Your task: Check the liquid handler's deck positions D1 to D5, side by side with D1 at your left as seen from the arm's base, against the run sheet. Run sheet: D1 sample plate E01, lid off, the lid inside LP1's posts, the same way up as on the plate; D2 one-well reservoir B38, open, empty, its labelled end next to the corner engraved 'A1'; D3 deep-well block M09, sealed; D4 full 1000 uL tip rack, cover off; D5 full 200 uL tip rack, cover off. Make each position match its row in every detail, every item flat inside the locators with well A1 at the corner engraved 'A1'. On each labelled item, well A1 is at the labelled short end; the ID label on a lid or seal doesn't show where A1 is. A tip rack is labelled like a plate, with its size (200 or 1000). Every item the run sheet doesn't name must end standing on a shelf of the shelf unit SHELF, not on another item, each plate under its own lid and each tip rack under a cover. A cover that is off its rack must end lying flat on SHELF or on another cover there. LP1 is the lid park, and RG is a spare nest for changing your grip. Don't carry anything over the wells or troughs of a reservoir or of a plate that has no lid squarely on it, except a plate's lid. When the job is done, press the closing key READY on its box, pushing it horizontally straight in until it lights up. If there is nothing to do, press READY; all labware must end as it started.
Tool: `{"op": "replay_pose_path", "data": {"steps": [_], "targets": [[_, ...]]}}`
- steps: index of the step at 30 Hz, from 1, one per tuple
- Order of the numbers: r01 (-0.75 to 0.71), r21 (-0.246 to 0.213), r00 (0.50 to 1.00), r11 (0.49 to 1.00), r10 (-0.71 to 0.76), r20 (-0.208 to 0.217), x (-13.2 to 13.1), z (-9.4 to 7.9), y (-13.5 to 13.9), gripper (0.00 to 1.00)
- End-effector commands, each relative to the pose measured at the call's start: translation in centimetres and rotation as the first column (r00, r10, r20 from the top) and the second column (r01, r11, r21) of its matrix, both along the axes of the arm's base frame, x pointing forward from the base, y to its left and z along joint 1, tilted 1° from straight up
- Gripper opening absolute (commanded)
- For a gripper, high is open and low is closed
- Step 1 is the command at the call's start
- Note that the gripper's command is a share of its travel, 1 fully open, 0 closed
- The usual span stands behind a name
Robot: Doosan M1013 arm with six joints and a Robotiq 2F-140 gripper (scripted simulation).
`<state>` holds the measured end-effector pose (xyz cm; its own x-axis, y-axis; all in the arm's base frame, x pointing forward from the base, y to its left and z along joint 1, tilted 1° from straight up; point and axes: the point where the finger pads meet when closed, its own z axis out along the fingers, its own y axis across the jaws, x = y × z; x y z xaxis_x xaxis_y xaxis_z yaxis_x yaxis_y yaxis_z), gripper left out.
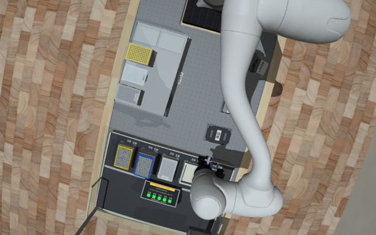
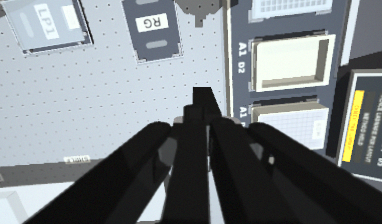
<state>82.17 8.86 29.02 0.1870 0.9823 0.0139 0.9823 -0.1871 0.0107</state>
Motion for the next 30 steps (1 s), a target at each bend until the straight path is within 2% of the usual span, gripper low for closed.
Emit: {"op": "replay_pose_path", "data": {"steps": [1,5,7,21,25,30], "targets": [[0.007,-0.006,1.000,1.000,-0.007,0.000,0.1,0.2,0.8,0.10],[0.007,-0.007,1.000,1.000,-0.007,-0.002,0.2,0.1,2.8,0.10],[0.007,-0.007,1.000,1.000,-0.007,-0.002,0.2,0.1,2.8,0.10],[0.007,-0.007,1.000,1.000,-0.007,-0.002,0.5,0.2,9.8,0.10],[0.007,-0.006,1.000,1.000,-0.007,0.002,0.6,0.2,9.9,0.10],[0.007,-0.006,1.000,1.000,-0.007,0.004,-2.1,0.2,10.0,0.10]]}}
